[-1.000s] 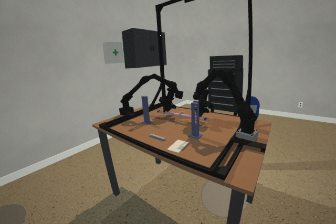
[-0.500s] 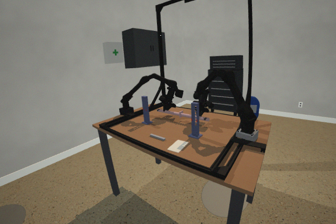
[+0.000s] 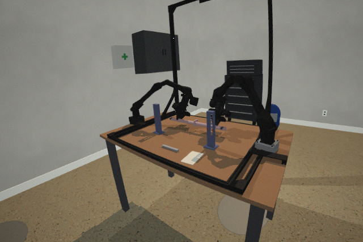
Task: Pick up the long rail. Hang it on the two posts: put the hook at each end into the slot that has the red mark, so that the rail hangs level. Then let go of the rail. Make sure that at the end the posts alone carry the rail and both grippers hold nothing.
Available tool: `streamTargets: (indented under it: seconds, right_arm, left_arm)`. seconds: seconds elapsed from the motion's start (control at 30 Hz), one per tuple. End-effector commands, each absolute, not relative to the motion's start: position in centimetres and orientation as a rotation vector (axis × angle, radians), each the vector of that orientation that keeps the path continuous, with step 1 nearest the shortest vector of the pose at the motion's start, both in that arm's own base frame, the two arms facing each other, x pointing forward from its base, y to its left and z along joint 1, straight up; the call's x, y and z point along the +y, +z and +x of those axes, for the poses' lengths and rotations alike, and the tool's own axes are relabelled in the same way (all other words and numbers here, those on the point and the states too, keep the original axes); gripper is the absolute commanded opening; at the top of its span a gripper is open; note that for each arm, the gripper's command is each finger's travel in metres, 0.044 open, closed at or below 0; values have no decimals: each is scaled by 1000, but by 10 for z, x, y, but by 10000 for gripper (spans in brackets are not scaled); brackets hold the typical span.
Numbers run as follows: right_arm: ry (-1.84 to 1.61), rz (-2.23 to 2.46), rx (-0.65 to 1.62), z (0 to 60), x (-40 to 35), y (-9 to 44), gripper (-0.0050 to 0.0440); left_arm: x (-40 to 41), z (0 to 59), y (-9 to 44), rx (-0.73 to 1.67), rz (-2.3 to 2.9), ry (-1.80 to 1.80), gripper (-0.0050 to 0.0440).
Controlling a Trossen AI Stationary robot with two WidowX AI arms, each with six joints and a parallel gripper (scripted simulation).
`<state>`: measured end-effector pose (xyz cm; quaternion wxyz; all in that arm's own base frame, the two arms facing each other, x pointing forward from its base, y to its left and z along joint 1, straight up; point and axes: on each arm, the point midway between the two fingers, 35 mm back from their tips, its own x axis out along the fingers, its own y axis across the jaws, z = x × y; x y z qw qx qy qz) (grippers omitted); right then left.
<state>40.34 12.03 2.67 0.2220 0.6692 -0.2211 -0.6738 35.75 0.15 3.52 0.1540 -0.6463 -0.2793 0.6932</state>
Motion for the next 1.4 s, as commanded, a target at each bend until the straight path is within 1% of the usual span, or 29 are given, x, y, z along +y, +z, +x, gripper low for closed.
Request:
streamTargets:
  seconds: [0.0,0.8,1.37]
  right_arm:
    - [-1857,1833,-627,403,122,26,0]
    - [-1857,1833,-627,403,121,26,0]
    - [-1862,1835,-626,406,73,27,0]
  left_arm:
    - [1,358,35,-818,-1830,1971,0]
    - [1,358,35,-818,-1830,1971,0]
    - [49,349,36,-814,-1832,1974,0]
